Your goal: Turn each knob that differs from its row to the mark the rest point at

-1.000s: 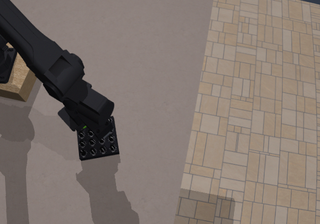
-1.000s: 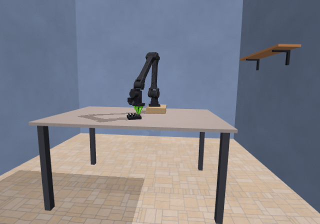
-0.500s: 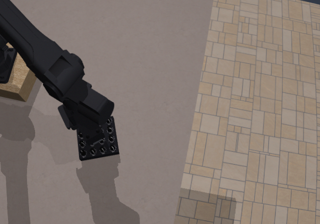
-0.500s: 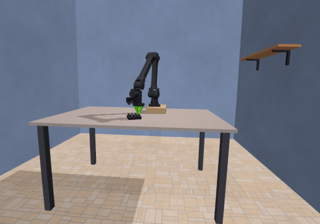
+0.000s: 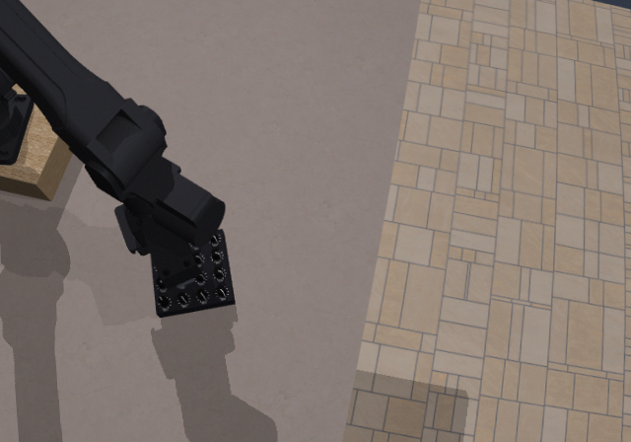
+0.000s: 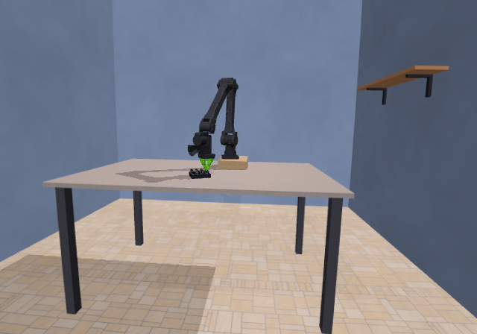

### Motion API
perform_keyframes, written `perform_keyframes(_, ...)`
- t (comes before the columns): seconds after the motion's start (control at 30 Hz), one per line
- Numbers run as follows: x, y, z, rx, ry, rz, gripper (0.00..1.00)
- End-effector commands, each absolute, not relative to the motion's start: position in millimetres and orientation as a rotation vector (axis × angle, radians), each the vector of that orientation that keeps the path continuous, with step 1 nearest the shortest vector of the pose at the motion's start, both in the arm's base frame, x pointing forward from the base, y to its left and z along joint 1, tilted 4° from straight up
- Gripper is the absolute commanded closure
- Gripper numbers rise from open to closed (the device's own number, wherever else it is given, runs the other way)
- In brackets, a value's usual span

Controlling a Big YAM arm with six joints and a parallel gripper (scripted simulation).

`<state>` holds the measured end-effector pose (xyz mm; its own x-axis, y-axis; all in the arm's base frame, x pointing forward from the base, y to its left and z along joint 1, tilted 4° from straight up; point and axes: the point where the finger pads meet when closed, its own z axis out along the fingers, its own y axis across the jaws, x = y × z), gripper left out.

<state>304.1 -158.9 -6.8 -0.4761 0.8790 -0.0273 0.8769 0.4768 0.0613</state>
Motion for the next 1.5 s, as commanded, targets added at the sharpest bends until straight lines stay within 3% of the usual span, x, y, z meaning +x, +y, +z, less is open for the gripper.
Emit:
perform_keyframes(0.0, 313.2, -165.0, -0.7, 1.586, 2.611, 0.051, 0.92)
perform_keyframes(0.27, 313.2, -165.0, -0.7, 1.586, 2.61, 0.051, 0.92)
perform_keyframes(0.3, 313.2, -165.0, -0.7, 1.586, 2.61, 0.051, 0.81)
perform_keyframes(1.0, 313.6, -164.9, 0.6, 1.584, 2.611, 0.054, 0.81)
perform_keyframes(1.47, 322.3, -174.3, 40.6, 1.566, 2.582, 0.054, 0.81)
